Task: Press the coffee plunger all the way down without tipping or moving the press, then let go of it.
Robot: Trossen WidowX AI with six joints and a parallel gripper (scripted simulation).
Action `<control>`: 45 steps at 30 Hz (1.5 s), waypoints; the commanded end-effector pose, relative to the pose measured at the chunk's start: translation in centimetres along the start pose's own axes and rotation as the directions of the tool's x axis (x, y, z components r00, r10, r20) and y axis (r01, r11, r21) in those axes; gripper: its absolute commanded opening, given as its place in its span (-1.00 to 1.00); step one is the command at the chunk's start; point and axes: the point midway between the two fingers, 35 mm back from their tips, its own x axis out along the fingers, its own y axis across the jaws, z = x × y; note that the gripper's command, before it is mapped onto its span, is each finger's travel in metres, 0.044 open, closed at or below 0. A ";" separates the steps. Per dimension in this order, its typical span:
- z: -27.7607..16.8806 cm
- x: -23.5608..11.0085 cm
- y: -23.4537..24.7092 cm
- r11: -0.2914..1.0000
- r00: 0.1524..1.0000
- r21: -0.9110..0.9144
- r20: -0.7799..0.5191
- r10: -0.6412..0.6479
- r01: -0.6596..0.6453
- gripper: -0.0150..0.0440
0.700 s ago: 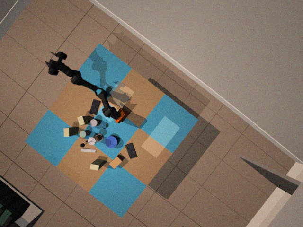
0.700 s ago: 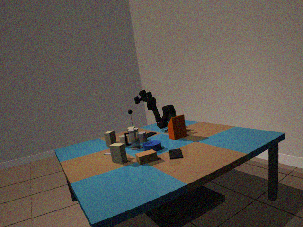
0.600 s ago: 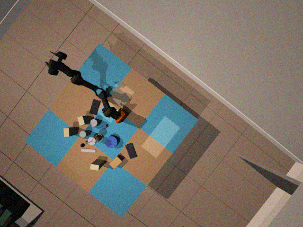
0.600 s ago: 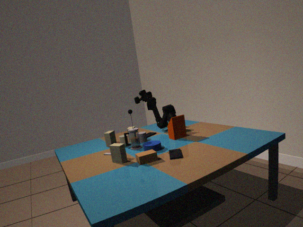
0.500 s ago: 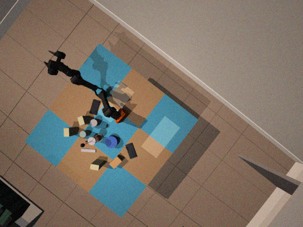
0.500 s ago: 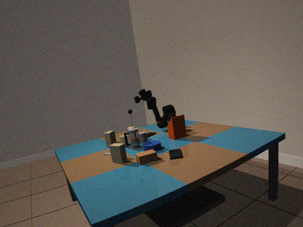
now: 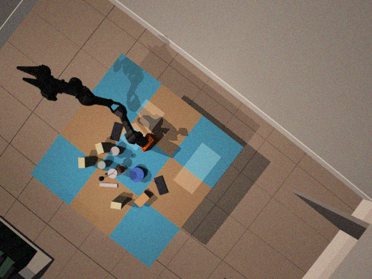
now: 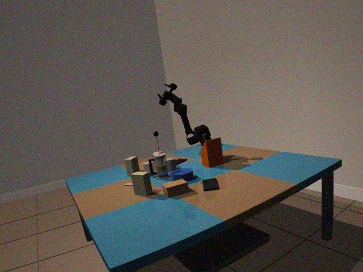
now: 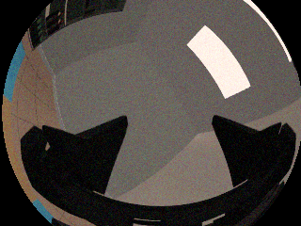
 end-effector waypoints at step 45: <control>43.0 -34.8 8.1 -0.366 0.041 0.702 0.490 0.871 -0.611 1.00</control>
